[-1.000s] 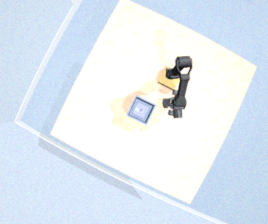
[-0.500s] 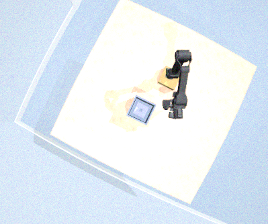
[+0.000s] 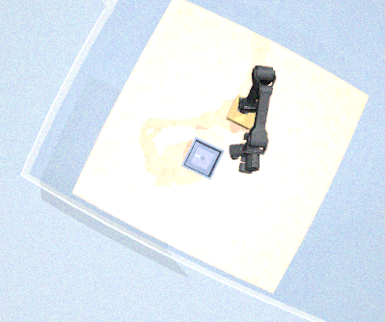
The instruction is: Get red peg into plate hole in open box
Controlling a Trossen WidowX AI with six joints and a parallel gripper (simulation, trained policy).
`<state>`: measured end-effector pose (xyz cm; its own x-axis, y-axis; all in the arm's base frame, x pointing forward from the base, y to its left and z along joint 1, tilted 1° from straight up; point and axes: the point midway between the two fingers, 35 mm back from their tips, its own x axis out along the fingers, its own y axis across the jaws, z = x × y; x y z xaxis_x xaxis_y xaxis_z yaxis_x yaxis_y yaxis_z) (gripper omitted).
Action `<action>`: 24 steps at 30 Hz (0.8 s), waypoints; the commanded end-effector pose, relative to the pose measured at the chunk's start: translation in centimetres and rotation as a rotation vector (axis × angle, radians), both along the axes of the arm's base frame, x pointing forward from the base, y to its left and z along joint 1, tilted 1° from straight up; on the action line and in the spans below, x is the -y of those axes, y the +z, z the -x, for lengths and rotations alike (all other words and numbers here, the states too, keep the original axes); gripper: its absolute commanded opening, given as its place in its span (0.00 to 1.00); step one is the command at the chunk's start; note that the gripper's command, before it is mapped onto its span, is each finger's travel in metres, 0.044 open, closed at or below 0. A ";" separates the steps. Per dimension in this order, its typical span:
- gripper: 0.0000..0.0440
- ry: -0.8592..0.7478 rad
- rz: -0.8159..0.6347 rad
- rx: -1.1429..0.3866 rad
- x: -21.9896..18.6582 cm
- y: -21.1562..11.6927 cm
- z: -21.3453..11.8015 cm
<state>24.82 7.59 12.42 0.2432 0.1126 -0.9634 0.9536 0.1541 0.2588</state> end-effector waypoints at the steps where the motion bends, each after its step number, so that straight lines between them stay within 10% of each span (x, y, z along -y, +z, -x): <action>1: 0.00 -0.001 0.026 0.028 1.4 1.7 -0.6; 24: 0.00 -0.040 0.141 0.007 8.5 3.3 -2.0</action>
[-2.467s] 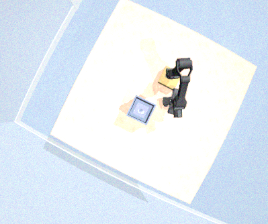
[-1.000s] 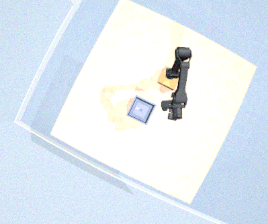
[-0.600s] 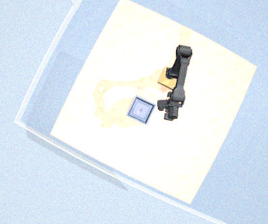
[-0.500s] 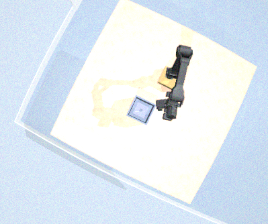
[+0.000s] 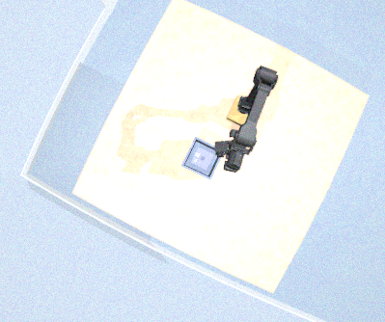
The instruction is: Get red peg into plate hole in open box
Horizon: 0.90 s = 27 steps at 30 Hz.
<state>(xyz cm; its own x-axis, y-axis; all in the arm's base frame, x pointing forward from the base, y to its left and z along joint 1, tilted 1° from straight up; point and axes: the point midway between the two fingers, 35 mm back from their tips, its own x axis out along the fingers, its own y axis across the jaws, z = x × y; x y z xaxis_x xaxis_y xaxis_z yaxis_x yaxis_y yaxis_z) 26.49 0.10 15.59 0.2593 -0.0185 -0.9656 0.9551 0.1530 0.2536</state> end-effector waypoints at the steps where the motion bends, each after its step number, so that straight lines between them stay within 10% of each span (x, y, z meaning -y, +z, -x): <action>1: 0.00 -0.006 0.016 -0.011 1.3 0.1 -0.3; 27: 0.00 -0.015 0.035 -0.077 7.0 -1.8 -2.3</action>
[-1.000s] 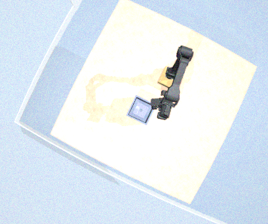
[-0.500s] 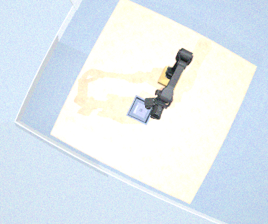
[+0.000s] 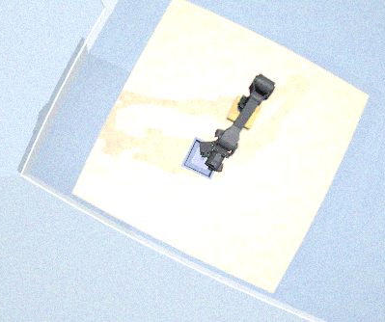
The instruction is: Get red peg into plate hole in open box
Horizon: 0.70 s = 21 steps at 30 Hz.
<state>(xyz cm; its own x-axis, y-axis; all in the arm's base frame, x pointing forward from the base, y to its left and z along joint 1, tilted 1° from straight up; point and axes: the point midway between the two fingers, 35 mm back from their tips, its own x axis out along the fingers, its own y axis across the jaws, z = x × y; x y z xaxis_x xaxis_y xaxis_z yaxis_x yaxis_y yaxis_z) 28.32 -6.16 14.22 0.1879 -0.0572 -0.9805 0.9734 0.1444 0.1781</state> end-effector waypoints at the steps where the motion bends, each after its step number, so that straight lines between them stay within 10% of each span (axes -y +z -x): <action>1: 0.00 0.002 -0.001 -0.007 1.0 -0.6 -0.5; 21: 0.00 0.026 -0.014 -0.041 3.5 -4.9 -2.0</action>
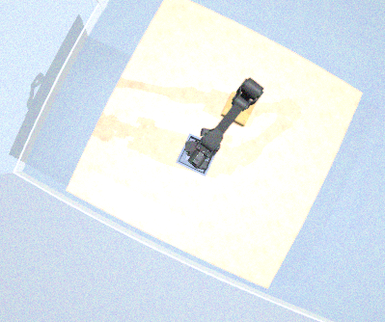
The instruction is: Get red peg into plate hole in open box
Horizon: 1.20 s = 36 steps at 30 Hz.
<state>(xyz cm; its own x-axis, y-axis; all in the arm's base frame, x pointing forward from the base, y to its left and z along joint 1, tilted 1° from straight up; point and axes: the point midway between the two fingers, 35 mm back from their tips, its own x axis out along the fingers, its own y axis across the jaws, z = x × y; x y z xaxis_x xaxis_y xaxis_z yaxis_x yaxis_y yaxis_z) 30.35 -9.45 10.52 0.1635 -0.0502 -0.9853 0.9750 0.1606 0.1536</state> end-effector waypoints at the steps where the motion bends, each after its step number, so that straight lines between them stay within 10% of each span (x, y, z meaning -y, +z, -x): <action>1: 0.00 0.011 -0.011 -0.015 0.3 -1.4 -0.1; 21: 0.01 0.102 -0.014 -0.036 1.1 -5.5 -1.8; 29: 0.30 0.129 -0.024 -0.079 1.2 -6.3 -1.9; 36: 0.34 0.134 -0.061 -0.083 1.5 -5.9 -1.9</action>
